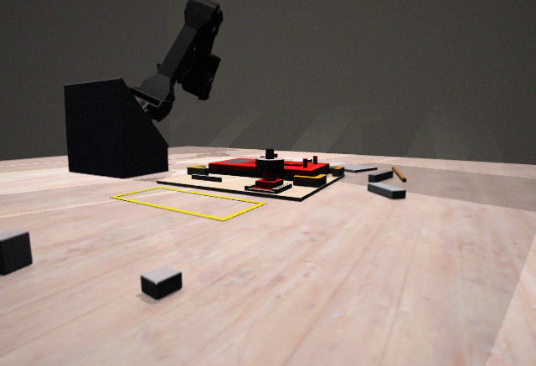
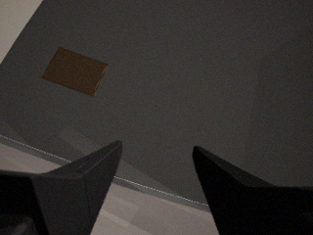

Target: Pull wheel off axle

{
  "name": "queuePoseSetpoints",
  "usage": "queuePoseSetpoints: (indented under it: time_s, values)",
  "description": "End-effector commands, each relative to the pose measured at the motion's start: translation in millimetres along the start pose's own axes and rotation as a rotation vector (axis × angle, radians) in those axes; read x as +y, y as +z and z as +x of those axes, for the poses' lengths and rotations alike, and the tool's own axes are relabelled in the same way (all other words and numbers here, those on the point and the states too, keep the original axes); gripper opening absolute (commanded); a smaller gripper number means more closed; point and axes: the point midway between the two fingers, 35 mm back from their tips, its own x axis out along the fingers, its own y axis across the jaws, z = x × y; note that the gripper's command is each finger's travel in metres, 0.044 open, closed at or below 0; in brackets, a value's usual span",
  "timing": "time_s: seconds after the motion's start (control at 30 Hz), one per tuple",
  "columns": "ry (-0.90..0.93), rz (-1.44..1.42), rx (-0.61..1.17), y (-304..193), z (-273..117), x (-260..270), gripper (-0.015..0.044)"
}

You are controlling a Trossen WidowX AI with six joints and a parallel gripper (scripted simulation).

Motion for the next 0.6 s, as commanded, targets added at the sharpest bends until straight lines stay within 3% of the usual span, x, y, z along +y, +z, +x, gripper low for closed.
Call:
queuePoseSetpoints:
  time_s: [0.0, 0.27, 0.57]
  values:
    - [-0.05, 0.07, 0.107, -27.8, -14.9, -15.4, 0.03]
    - [-0.209, 0.224, 0.367, -84.8, -72.0, -52.6, 0.03]
    - [-0.457, 0.39, 0.639, -129.1, -165.4, -88.9, 0.03]
